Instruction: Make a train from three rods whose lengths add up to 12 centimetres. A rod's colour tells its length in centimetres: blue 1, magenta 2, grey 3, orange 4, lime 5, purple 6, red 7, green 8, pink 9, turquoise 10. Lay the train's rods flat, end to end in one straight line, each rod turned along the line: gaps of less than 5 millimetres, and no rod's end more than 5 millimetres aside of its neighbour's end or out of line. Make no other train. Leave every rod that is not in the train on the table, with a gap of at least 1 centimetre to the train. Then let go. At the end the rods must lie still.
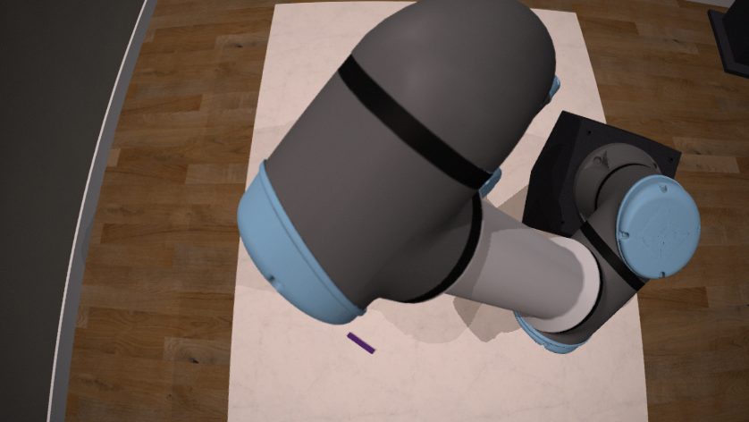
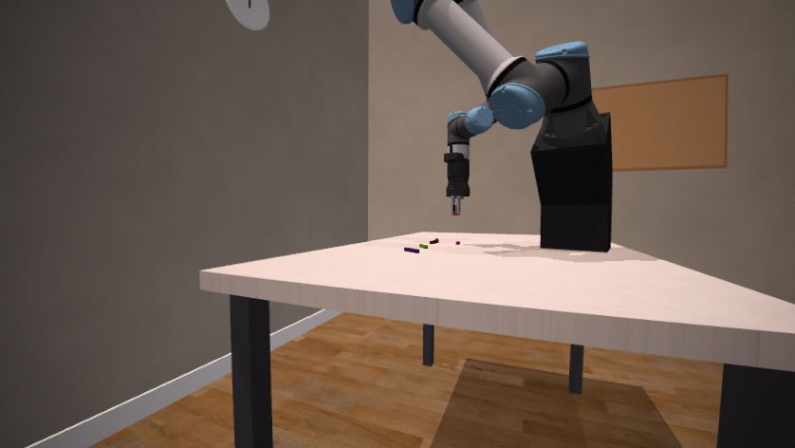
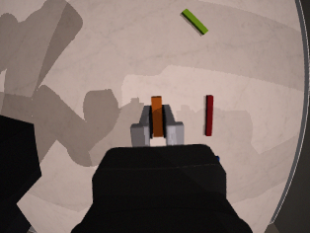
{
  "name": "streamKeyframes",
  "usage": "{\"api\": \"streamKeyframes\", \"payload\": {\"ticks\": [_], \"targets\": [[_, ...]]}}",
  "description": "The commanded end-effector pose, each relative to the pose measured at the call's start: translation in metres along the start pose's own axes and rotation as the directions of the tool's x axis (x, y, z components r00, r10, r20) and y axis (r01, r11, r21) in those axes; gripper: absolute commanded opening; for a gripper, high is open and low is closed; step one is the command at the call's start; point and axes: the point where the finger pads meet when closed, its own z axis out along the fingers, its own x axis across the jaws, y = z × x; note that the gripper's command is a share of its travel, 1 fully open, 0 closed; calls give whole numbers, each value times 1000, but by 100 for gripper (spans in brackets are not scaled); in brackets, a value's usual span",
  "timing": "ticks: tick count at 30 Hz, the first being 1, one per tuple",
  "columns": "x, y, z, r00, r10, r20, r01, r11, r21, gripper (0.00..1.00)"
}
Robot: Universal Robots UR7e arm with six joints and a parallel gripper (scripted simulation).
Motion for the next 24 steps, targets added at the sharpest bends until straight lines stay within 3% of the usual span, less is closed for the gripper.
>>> {"api": "streamKeyframes", "payload": {"ticks": [1, 10, 24], "targets": [[0, 0, 0, 1000, 0, -1, 0, 1000, -1, 24], [0, 0, 7, 1000, 0, -1, 0, 1000, -1, 24], [1, 0, 51, 1000, 0, -1, 0, 1000, -1, 24]]}}
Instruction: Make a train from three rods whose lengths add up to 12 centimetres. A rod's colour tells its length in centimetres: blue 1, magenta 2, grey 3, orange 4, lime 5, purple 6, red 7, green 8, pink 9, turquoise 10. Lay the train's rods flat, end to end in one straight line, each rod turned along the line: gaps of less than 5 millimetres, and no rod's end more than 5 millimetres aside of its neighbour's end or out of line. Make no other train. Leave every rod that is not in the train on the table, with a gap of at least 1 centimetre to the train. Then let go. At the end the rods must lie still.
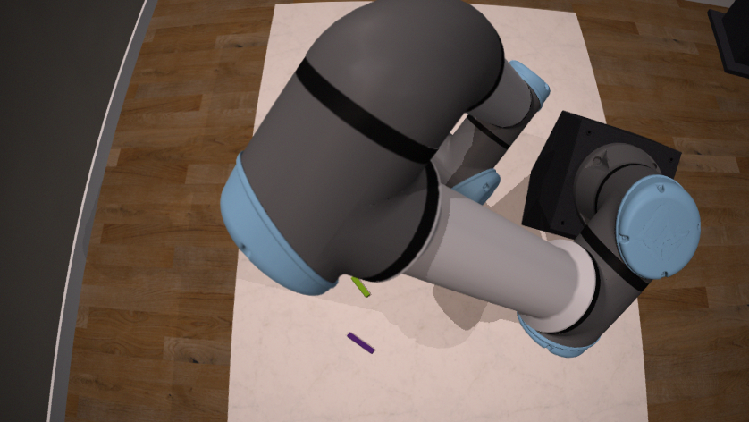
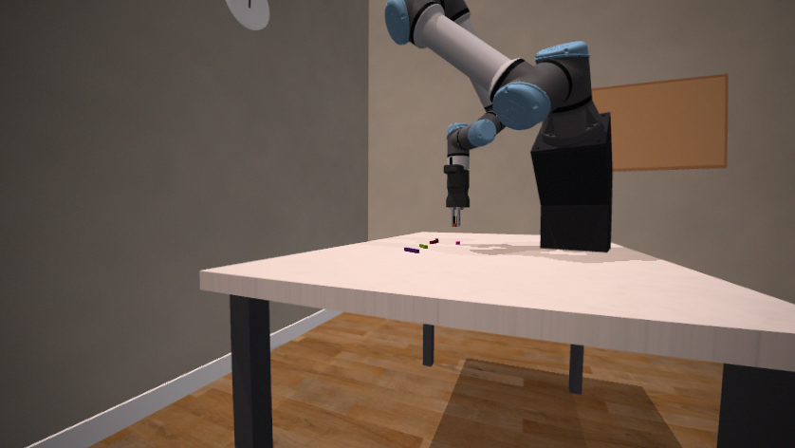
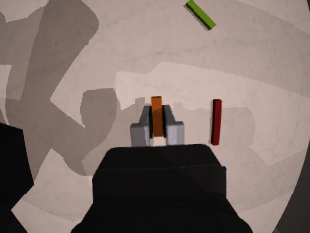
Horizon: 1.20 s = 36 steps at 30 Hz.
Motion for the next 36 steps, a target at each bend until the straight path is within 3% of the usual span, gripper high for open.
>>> {"api": "streamKeyframes", "payload": {"ticks": [1, 12, 36], "targets": [[0, 0, 17, 1000, 0, -1, 0, 1000, -1, 24], [1, 0, 49, 1000, 0, -1, 0, 1000, -1, 24], [1, 0, 51, 1000, 0, -1, 0, 1000, -1, 24]]}}
